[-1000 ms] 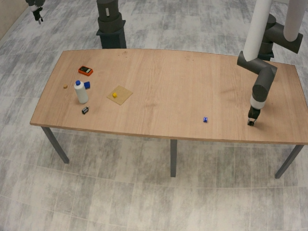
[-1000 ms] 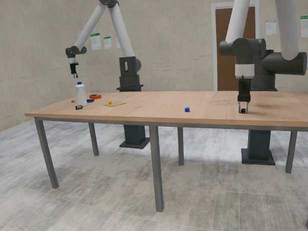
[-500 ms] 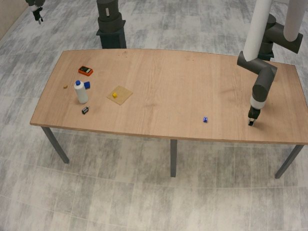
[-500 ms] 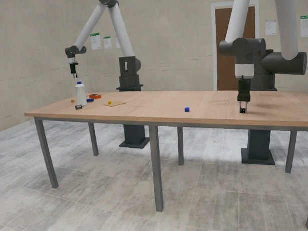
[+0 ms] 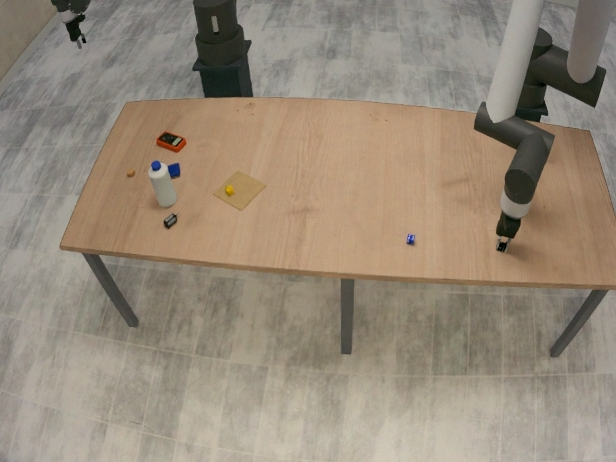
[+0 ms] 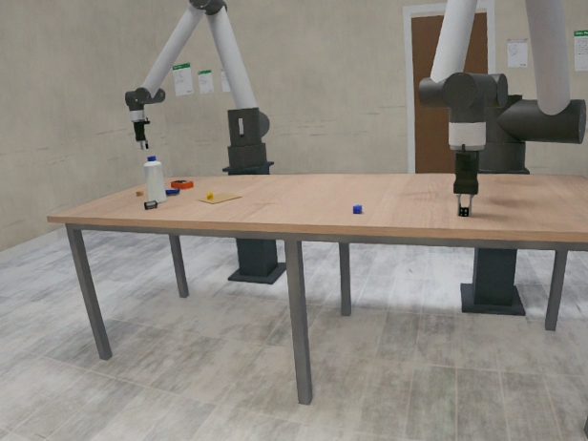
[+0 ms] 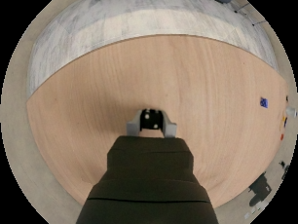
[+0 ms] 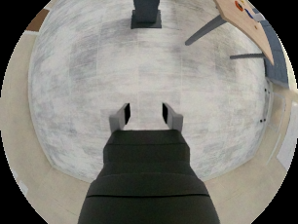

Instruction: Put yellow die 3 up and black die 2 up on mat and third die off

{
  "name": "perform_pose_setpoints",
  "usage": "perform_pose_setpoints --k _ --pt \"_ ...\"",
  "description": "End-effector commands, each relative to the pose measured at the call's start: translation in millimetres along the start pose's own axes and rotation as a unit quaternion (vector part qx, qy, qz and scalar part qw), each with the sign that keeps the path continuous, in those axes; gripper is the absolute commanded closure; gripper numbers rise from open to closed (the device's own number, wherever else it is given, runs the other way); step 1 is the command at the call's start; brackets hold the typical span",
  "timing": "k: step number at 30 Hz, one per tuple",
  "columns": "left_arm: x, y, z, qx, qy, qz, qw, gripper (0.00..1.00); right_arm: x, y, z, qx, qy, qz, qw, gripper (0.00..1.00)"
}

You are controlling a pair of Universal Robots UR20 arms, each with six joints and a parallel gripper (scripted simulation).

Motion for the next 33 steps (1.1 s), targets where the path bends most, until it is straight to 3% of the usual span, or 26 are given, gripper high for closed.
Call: perform_pose_setpoints --k 1,13,21,29,33 --pt "0 0.8 0 0.001 0.0 0.0 1.0 0.51 0 0.7 1 -0.001 0.0 0.0 1.0 0.0" --pt "0 1.3 0 0.001 0.0 0.0 1.0 0.51 0 0.7 1 -0.001 0.0 0.0 1.0 0.0" --pt "0 20.8 0 0.001 0.0 0.0 1.0 0.51 0 0.7 1 -0.001 0.0 0.0 1.0 0.0" --pt "0 78.7 0 0.001 0.0 0.0 1.0 0.51 0 0.7 1 -0.001 0.0 0.0 1.0 0.0" --pt "0 97.0 0 0.001 0.0 0.0 1.0 0.51 0 0.7 1 -0.001 0.0 0.0 1.0 0.0"
Point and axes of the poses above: on each arm, the point where the finger pads meet when closed, its own y axis back along the fingers, its own x axis across the jaws, z = x × y, the point moved 1 cm from there along y, back along the fingers, and after that the axes turned 11 degrees about y, right-handed, at the moved point
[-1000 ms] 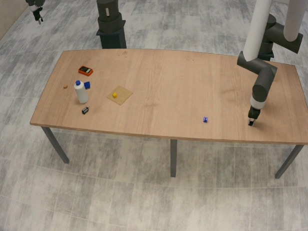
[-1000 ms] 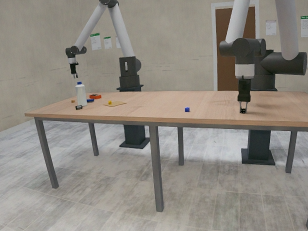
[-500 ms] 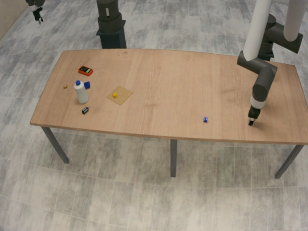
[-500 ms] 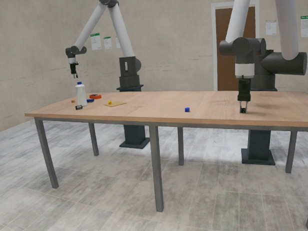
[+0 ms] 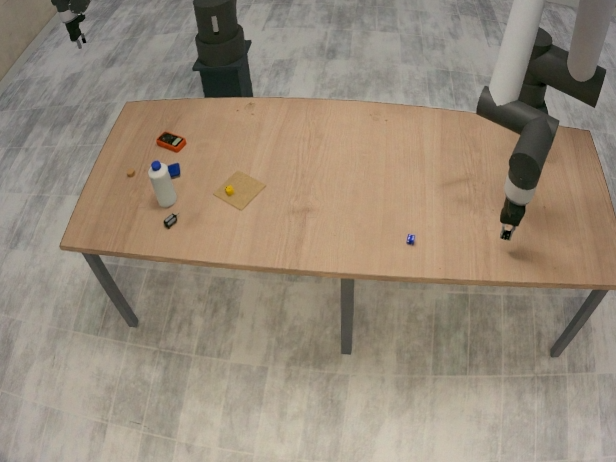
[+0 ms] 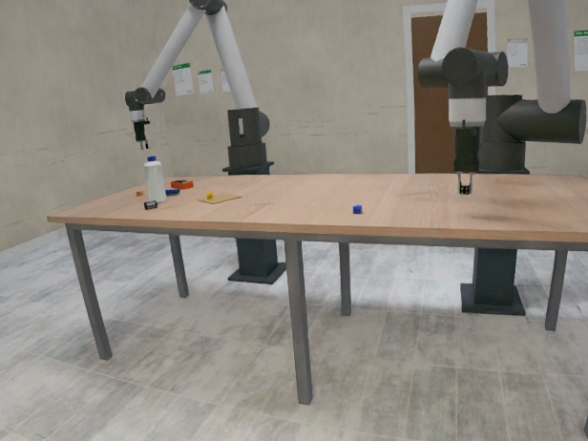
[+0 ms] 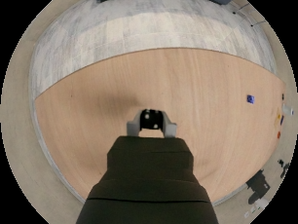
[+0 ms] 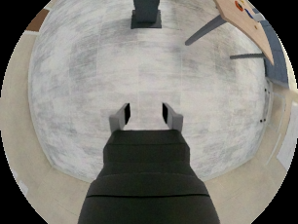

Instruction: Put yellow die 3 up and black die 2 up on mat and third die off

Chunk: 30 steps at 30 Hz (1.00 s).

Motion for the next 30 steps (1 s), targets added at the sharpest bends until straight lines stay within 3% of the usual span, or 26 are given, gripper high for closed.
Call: perform_pose_setpoints --k 1,14,18,22,30 --pt "0 28.4 0 0.0 0.0 0.0 1.0 0.51 0 0.7 1 -0.001 0.0 0.0 1.0 0.0" --pt "3 30.2 -1 0.0 0.001 0.0 1.0 0.51 0 0.7 1 -0.001 0.0 0.0 1.0 0.0" --pt "60 32.1 -17 0.0 0.026 0.0 1.0 0.51 0 0.7 1 -0.001 0.0 0.0 1.0 0.0" --pt "76 32.6 -20 0.0 0.032 0.0 0.999 0.51 0 0.7 1 -0.001 0.0 0.0 1.0 0.0" --pt "168 35.0 -34 0.0 0.07 0.0 0.998 0.51 0 0.7 1 -0.001 0.0 0.0 1.0 0.0"
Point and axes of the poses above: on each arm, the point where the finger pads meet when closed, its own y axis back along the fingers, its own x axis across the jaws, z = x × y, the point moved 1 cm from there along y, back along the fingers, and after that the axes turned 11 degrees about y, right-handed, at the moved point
